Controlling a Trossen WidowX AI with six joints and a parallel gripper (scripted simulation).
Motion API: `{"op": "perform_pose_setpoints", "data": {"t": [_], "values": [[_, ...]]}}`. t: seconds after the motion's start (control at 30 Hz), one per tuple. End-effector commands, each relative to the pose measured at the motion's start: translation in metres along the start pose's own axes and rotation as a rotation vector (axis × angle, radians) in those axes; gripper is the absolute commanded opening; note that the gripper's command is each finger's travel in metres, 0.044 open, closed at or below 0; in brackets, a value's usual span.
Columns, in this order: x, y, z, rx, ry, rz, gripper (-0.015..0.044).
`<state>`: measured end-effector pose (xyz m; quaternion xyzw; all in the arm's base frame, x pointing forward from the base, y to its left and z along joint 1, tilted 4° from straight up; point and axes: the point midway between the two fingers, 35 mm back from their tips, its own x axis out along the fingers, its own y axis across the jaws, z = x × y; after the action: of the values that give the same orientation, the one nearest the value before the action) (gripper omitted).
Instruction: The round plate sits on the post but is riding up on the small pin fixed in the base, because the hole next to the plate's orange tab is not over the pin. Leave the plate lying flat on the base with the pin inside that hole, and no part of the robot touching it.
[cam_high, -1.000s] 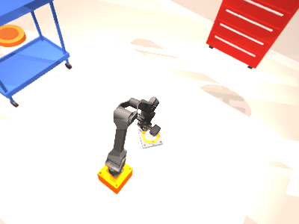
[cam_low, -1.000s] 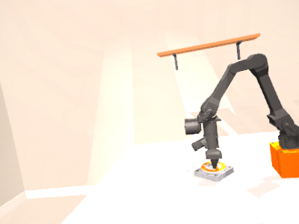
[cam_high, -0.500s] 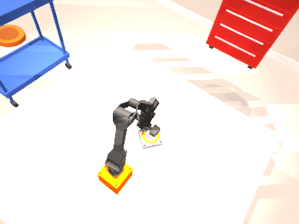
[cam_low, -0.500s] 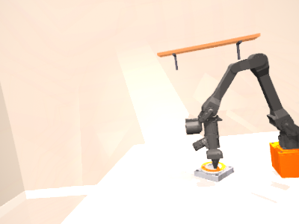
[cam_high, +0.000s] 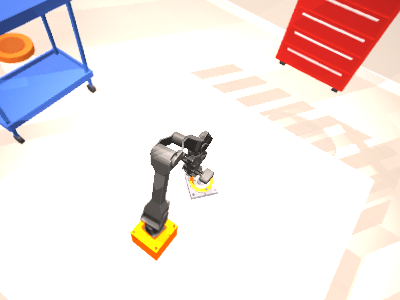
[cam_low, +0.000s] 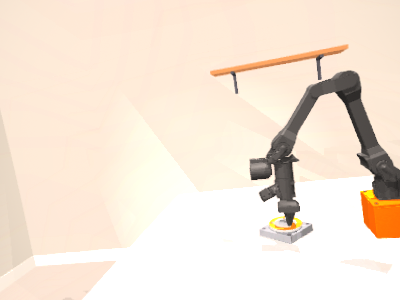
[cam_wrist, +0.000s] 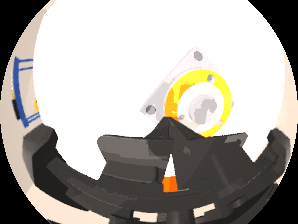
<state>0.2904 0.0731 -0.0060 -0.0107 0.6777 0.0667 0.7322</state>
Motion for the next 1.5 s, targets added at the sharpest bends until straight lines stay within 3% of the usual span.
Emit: {"op": "perform_pose_setpoints", "data": {"t": [0.0,1.47], "values": [[0.003,-0.002,-0.008,0.002,0.021,-0.004,0.0000],[0.002,-0.020,-0.030,0.002,0.023,-0.005,0.0000]]}}
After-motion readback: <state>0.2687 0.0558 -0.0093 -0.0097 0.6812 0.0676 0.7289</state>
